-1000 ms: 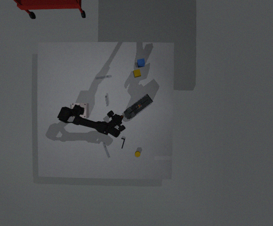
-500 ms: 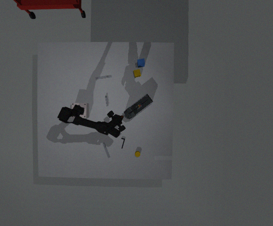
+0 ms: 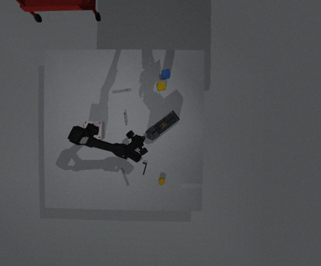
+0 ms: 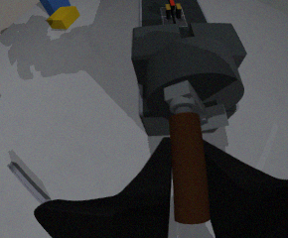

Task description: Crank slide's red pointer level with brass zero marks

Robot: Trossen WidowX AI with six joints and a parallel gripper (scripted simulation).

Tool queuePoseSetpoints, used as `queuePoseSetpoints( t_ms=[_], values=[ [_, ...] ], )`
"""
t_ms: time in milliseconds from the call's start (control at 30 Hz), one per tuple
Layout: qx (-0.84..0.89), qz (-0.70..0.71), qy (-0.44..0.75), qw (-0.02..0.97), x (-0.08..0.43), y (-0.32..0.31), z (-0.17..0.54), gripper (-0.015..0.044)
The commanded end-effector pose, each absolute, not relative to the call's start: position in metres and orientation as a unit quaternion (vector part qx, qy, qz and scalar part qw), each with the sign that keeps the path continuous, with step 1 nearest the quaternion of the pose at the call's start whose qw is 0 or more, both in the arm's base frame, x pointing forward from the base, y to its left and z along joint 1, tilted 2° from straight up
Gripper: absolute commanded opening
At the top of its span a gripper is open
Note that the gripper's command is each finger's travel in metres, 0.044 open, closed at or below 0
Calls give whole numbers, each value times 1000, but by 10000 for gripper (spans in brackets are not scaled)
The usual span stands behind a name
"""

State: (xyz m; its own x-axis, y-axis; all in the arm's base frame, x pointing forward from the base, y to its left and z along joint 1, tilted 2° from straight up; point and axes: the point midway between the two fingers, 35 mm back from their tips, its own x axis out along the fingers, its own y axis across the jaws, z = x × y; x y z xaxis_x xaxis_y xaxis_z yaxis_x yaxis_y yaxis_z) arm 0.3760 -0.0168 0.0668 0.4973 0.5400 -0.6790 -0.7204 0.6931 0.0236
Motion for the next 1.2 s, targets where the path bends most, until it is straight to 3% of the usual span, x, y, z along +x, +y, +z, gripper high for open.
queuePoseSetpoints(
  t_ms=[0,1167],
  values=[
    [-140,362,333,860,382,-23,71,0],
    [-140,362,333,860,387,-28,71,0]
  ],
)
